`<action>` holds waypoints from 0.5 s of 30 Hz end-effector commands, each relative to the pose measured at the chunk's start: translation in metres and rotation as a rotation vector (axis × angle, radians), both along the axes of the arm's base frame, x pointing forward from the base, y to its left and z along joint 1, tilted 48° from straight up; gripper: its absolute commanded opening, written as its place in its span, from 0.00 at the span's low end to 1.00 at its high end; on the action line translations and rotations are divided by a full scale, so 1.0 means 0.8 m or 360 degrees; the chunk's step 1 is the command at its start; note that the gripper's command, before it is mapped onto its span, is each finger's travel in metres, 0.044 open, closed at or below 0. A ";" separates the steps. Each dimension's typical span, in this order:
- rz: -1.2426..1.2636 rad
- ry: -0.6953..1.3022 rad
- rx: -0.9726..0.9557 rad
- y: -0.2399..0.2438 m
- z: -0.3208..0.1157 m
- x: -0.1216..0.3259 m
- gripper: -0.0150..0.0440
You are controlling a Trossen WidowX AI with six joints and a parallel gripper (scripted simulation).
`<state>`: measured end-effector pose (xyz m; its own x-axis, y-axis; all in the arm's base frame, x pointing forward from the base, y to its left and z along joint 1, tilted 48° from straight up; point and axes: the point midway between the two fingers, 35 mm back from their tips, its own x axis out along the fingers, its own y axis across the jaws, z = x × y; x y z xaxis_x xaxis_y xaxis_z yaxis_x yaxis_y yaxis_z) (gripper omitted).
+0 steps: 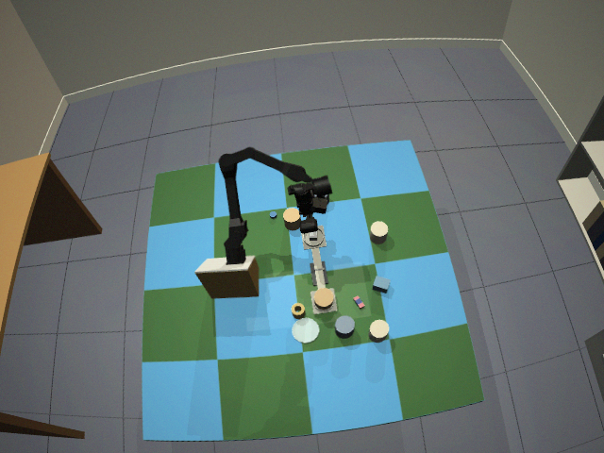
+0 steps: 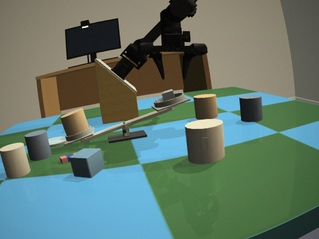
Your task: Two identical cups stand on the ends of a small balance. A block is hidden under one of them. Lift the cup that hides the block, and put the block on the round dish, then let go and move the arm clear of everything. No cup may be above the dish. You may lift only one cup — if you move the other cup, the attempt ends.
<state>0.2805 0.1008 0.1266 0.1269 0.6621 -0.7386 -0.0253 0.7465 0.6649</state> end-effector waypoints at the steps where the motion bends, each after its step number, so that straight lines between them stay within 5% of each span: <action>1: 0.0196 -0.0142 -0.0008 -0.001 -0.002 0.001 0.69; 15: 0.0791 -0.0618 -0.0035 -0.009 -0.010 0.004 0.69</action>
